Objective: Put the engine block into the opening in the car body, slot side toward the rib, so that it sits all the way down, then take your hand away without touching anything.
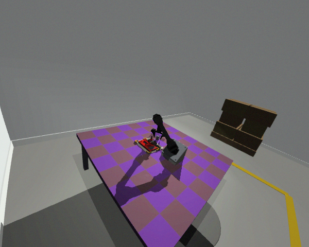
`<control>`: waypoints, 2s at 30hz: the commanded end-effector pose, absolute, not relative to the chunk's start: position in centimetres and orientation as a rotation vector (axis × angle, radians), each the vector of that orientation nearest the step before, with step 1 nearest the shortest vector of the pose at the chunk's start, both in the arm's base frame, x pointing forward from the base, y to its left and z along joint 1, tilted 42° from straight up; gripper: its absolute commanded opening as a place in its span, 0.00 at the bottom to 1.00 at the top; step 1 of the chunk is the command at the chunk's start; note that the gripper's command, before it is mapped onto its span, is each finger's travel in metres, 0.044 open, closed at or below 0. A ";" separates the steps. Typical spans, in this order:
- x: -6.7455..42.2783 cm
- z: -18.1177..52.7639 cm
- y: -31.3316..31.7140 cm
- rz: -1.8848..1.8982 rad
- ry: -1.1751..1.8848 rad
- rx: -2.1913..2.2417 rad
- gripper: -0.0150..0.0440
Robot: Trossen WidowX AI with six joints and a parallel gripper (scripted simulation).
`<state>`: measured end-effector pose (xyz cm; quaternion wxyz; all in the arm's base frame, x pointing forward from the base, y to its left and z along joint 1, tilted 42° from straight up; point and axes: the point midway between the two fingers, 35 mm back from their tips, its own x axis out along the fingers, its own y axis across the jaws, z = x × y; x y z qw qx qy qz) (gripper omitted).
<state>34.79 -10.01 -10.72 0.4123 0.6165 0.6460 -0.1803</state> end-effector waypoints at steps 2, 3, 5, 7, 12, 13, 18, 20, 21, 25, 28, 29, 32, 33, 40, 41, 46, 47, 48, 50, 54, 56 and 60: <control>34.6 -10.9 -9.9 -0.458 1.628 1.560 0.73; 34.6 -10.9 -9.9 -0.458 1.628 1.560 0.69; 34.6 -10.9 -9.9 -0.458 1.628 1.560 0.60; 34.6 -10.9 -9.9 -0.458 1.628 1.560 0.51; 34.6 -10.9 -9.9 -0.458 1.628 1.560 0.45; 34.6 -10.9 -9.9 -0.458 1.628 1.560 0.44; 34.8 -10.8 -10.4 -0.453 1.612 1.551 0.25; 34.9 -10.6 -10.9 -0.446 1.591 1.539 0.25; 35.0 -10.5 -11.2 -0.444 1.581 1.533 0.25; 35.0 -10.0 -11.9 -0.444 1.575 1.529 0.25; 35.0 -9.5 -12.5 -0.447 1.578 1.530 0.25; 34.9 -9.3 -12.7 -0.448 1.579 1.530 0.25; 34.8 -8.7 -13.3 -0.451 1.583 1.532 0.25; 34.8 -8.5 -13.6 -0.452 1.584 1.532 0.25; 34.5 -6.9 -15.0 -0.458 1.593 1.536 0.25; 34.4 -6.7 -15.2 -0.459 1.594 1.536 0.25; 34.1 -5.6 -16.2 -0.462 1.601 1.540 0.25; 34.0 -5.3 -16.4 -0.462 1.603 1.540 0.25; 33.9 -5.1 -16.6 -0.463 1.604 1.541 0.25; 33.8 -4.6 -16.9 -0.463 1.607 1.543 0.25; 33.4 -3.7 -17.7 -0.465 1.613 1.546 0.25; 33.3 -3.2 -18.0 -0.465 1.616 1.548 0.25; 32.9 -2.2 -18.7 -0.466 1.622 1.551 0.25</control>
